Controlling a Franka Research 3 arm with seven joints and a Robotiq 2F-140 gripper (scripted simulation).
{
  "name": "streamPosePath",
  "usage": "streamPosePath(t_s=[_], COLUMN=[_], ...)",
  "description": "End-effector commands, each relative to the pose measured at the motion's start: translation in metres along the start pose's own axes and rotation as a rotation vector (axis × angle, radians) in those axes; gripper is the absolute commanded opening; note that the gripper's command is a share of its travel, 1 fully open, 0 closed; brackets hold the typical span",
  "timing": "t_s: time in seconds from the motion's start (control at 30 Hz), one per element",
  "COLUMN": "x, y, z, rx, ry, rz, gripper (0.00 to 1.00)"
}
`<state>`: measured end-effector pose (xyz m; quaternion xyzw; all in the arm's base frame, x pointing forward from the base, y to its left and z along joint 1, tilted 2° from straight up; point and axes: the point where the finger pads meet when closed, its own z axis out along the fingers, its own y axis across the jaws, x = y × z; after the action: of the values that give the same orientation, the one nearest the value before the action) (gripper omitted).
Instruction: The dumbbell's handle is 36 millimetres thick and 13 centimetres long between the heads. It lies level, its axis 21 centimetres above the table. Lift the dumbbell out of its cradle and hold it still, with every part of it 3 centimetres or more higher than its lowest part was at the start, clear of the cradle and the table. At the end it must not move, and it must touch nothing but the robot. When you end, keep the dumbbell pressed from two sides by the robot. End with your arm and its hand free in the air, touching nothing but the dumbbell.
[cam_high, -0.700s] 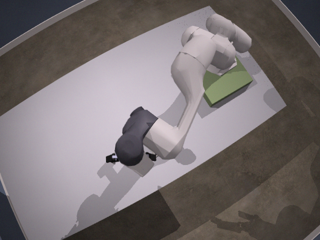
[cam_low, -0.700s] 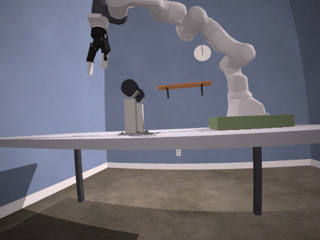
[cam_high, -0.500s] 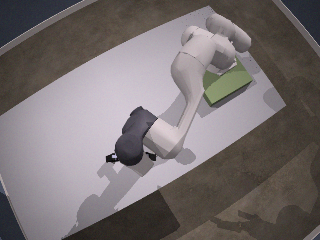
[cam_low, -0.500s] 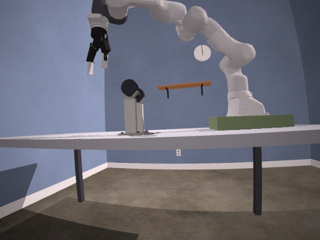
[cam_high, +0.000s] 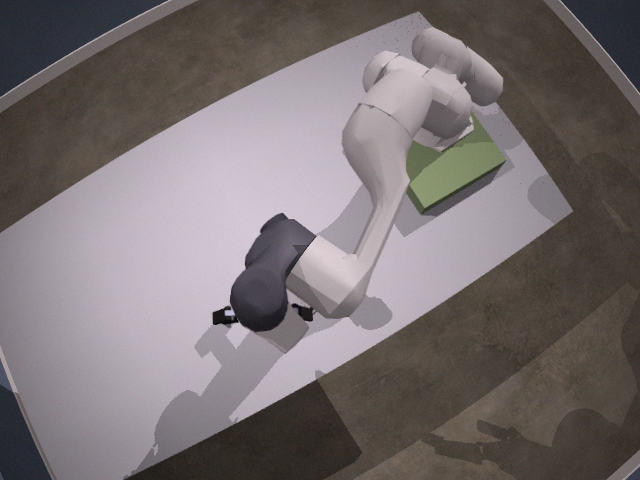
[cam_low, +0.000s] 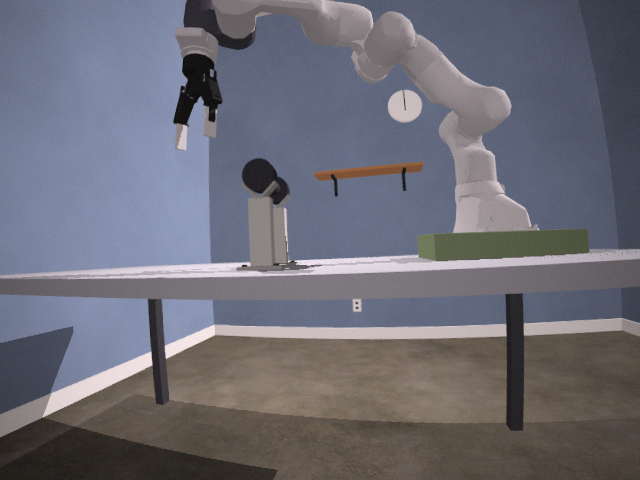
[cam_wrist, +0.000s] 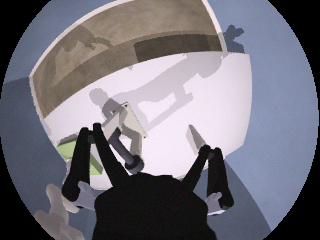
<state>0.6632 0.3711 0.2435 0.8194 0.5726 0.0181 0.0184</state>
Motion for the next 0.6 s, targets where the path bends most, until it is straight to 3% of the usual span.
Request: streamPosePath(t_s=[0.0,0.3,0.4,0.47,0.57], x=[-0.007,-0.074,-0.074,-0.100,-0.113], y=[0.000,-0.025,-0.025,-0.039,-0.045], z=[-0.004,-0.013,-0.013,-0.013,-0.012], rx=[0.005,0.050,0.050,0.062,0.067], ry=[0.006,0.024,0.024,0.029,0.031], rz=[-0.039,-0.311,-0.311,-0.404,-0.447], gripper=[1.00,1.00,1.00,1.00,1.00])
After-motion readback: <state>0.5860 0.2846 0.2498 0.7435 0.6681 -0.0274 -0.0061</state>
